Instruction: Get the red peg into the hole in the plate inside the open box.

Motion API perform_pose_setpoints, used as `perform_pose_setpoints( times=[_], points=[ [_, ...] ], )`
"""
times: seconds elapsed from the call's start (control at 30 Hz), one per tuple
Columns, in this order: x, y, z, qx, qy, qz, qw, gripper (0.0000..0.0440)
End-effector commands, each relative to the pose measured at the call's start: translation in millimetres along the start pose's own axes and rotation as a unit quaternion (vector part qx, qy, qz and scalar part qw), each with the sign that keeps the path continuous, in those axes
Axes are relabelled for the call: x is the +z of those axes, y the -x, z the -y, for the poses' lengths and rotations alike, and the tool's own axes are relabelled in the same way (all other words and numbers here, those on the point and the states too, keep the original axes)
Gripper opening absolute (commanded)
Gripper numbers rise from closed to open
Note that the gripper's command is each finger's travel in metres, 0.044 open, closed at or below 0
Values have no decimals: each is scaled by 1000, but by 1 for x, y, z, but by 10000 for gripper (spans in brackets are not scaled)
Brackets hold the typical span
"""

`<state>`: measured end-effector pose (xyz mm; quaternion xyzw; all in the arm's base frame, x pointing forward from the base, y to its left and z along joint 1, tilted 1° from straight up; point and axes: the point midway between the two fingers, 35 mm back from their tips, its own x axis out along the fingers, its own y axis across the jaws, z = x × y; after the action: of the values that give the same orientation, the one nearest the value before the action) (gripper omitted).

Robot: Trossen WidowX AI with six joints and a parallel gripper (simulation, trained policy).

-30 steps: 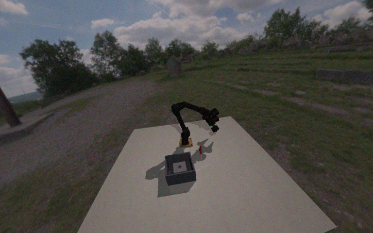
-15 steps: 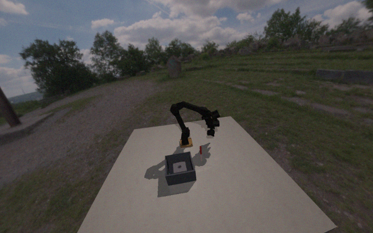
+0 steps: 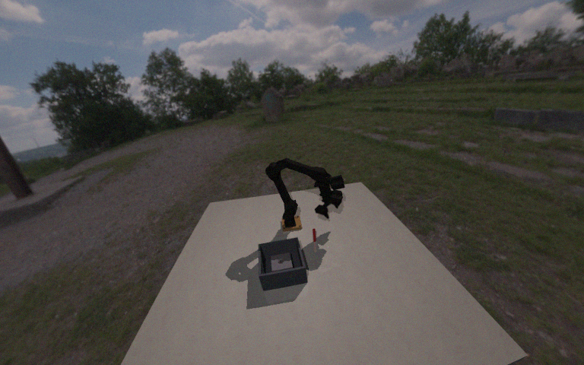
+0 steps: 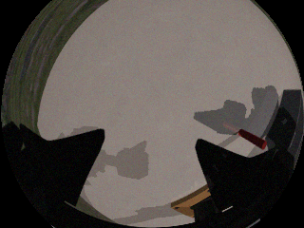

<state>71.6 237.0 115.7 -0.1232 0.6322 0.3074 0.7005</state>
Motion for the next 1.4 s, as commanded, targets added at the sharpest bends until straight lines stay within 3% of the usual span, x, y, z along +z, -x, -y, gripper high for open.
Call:
perform_pose_setpoints(
  times=[0.0, 0.43, 1.07, 1.37],
  points=[
    [5, 5, 11, -16, -52, 3, 999, 440],
    [14, 18, 59, -76, -267, 2, 961, 440],
    [7, 13, 126, -147, -537, -2, 831, 431],
    [3, -11, 147, -165, -581, 10, 797, 428]
  ],
)
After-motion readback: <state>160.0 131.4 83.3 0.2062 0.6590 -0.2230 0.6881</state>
